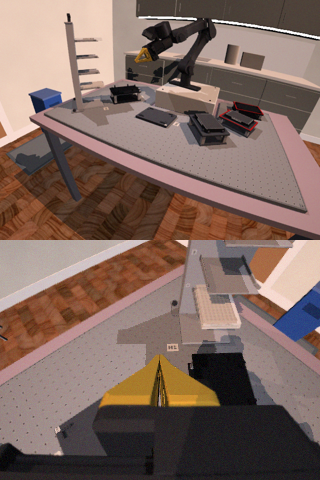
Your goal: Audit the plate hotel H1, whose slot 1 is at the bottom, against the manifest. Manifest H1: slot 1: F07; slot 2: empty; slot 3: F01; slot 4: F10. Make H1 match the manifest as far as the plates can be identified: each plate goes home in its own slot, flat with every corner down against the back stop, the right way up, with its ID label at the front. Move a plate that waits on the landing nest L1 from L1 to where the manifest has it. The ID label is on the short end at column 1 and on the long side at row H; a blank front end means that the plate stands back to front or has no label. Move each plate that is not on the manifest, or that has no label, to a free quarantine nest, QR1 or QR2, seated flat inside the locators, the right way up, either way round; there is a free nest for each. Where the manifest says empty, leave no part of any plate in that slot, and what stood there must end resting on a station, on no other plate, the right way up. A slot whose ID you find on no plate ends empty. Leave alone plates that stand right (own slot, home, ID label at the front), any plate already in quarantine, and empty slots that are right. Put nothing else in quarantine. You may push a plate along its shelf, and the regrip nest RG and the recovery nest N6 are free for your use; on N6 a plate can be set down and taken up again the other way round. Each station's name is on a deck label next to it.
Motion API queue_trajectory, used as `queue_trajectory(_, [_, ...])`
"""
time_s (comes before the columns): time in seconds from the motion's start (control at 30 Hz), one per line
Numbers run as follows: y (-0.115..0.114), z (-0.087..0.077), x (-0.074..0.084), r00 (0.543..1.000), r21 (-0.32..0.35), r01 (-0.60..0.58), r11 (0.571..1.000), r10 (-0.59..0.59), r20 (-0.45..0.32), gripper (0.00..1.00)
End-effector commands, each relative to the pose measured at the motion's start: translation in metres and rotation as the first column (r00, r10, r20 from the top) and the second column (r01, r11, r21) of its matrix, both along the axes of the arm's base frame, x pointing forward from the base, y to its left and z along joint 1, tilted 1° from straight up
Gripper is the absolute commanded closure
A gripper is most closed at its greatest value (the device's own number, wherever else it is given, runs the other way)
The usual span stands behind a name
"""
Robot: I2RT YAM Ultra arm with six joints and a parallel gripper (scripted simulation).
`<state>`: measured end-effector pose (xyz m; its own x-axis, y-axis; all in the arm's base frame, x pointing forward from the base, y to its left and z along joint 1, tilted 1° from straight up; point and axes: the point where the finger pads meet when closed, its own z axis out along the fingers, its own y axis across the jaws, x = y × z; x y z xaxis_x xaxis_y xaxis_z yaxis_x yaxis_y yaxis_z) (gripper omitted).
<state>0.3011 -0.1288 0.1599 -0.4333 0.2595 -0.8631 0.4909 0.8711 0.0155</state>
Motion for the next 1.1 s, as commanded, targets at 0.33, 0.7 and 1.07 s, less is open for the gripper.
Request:
queue_trajectory(0.33, [-0.035,0.004,-0.008,1.0,-0.009,-0.027,1.0,0.027,0.011,1.0])
queue_trajectory(0.7, [-0.065,0.004,-0.023,1.0,-0.011,-0.027,1.0,0.027,0.009,1.0])
queue_trajectory(1.07, [-0.091,0.003,-0.037,1.0,-0.012,-0.027,1.0,0.027,0.008,1.0])
